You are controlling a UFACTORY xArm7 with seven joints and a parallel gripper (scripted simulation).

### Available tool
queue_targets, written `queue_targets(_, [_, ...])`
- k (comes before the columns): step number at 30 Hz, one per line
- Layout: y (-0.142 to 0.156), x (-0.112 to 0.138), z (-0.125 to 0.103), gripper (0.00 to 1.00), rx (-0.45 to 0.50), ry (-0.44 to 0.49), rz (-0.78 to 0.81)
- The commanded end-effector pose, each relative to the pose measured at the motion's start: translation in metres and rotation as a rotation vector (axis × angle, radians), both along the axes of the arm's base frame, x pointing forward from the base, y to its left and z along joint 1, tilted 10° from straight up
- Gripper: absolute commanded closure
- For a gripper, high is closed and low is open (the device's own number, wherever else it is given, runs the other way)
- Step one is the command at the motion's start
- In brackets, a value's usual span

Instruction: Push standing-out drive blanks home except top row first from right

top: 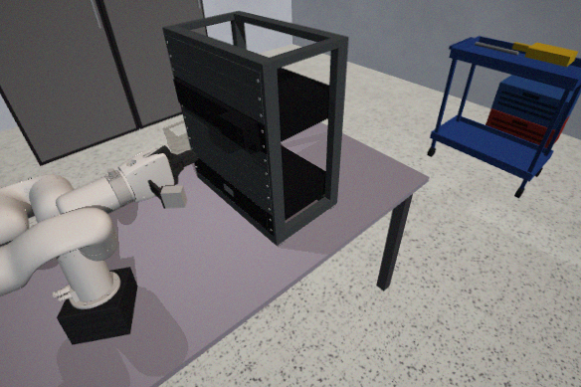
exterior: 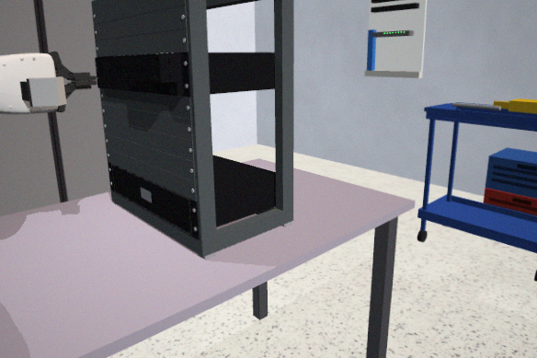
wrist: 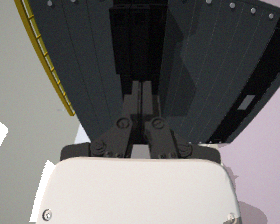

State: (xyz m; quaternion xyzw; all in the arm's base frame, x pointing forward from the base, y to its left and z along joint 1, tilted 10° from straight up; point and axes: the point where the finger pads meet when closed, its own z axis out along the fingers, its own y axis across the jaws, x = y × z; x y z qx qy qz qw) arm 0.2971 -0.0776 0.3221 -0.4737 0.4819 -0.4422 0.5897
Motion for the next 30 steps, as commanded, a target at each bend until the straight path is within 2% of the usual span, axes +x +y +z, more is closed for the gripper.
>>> queue_targets(1, [0.000, 0.000, 0.000, 1.00, -0.001, 0.000, 0.000])
queue_targets(13, [0.000, 0.001, 0.000, 1.00, -0.001, 0.000, 0.000])
queue_targets(23, [0.006, 0.046, 0.005, 1.00, -0.001, 0.000, 0.000])
queue_targets(30, [0.006, 0.050, 0.006, 1.00, -0.001, 0.000, 0.000])
